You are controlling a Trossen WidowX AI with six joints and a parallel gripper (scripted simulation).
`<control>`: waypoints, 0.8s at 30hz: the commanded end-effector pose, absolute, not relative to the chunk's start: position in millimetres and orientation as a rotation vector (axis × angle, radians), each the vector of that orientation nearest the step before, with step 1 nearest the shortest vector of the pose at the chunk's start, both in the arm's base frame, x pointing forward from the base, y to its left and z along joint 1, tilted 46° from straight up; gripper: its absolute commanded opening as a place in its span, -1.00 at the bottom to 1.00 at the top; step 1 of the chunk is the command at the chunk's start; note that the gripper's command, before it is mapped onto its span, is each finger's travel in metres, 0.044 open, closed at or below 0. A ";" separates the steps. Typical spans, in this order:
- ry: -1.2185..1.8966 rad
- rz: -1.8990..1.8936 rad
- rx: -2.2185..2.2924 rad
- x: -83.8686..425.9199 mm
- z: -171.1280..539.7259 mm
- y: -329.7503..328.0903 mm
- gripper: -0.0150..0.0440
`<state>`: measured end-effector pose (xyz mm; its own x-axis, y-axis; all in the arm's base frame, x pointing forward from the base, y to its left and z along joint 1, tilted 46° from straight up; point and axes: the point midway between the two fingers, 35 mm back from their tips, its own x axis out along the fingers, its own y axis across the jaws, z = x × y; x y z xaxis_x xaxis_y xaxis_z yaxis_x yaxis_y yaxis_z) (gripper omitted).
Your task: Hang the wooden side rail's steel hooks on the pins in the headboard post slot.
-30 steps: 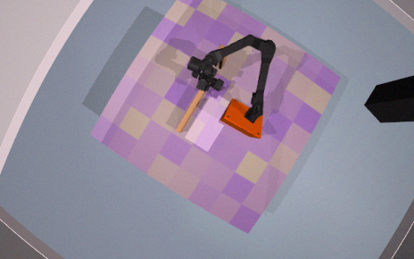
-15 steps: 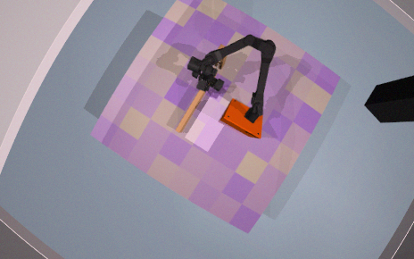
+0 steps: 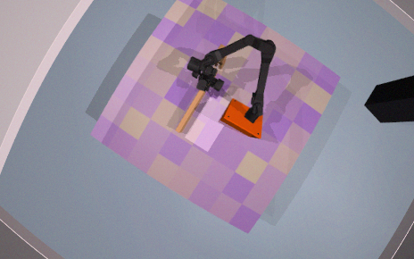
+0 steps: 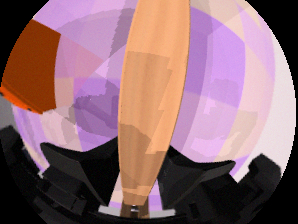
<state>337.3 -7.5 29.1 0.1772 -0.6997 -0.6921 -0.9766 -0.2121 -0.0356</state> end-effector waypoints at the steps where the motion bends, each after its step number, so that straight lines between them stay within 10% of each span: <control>1: 1.557 0.757 -1.988 339.0 33.5 -3.2 -0.49; 24: 1.557 0.757 -1.987 338.2 36.1 -0.5 -0.49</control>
<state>336.6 -4.7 31.7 0.1770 -0.7001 -0.6917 -0.9766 -0.2124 -0.0349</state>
